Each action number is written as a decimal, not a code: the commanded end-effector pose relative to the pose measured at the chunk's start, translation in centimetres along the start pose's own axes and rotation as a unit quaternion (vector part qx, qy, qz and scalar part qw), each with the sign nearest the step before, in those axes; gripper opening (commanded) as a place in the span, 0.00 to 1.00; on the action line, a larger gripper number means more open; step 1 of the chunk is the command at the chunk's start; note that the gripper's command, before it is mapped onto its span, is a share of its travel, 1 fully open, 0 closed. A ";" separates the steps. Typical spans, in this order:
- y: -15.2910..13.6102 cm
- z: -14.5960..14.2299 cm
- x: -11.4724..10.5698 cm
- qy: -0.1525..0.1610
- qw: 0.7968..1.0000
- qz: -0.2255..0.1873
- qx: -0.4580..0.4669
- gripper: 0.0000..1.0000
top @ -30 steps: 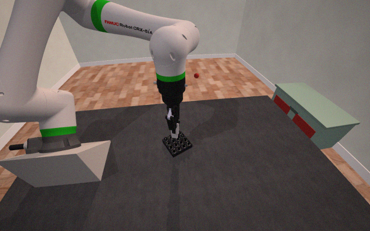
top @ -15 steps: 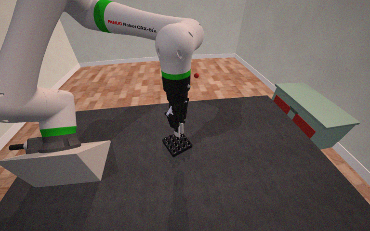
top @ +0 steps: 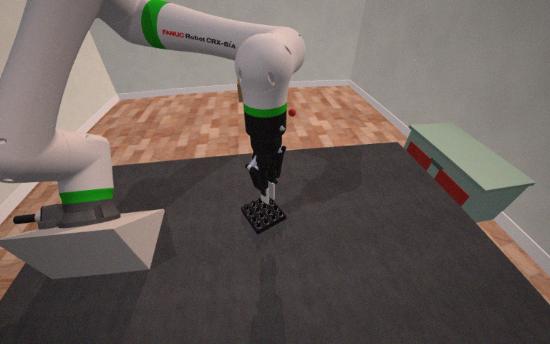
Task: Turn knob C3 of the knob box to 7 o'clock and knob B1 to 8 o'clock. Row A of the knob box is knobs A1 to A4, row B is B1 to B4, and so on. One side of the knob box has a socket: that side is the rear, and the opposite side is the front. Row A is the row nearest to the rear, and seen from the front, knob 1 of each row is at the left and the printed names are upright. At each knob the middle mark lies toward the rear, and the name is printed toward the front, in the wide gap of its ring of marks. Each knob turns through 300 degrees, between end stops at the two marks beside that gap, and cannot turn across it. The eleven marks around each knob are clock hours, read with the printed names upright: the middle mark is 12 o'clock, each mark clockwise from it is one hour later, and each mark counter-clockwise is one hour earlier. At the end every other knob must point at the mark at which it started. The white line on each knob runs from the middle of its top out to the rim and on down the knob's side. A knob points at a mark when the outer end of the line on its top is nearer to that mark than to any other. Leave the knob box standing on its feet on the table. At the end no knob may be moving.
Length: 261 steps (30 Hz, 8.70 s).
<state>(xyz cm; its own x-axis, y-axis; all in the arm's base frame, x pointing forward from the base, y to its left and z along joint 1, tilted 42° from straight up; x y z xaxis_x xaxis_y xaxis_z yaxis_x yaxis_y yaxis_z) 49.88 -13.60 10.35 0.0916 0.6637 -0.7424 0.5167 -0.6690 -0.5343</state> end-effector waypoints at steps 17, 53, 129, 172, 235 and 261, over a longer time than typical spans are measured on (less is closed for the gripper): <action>0.0 0.0 0.0 0.000 1.000 0.000 0.000 0.12; 0.0 0.0 1.7 0.000 1.000 0.000 0.000 0.12; 0.0 -0.1 4.4 0.000 1.000 0.000 0.000 0.12; 0.0 -0.1 5.7 0.000 1.000 0.000 0.000 0.12; 0.0 -0.1 5.7 0.000 1.000 0.000 -0.008 0.05; 0.0 -0.1 5.7 0.000 0.976 0.000 -0.219 0.05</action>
<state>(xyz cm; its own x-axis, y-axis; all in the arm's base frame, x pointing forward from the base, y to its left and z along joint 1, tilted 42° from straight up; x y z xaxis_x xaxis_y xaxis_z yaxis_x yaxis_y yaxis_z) 50.51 -9.71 6.13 0.0891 0.6613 -0.7448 0.7619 -0.5269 -0.3767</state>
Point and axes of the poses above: the point where the finger pads meet when closed, its own x axis out along the fingers, its own z axis across the jaws, y = z × x, the point moved 10 cm from there along -x, back along the fingers, and after that the axes turned 2 degrees about x, right-handed, at the moved point
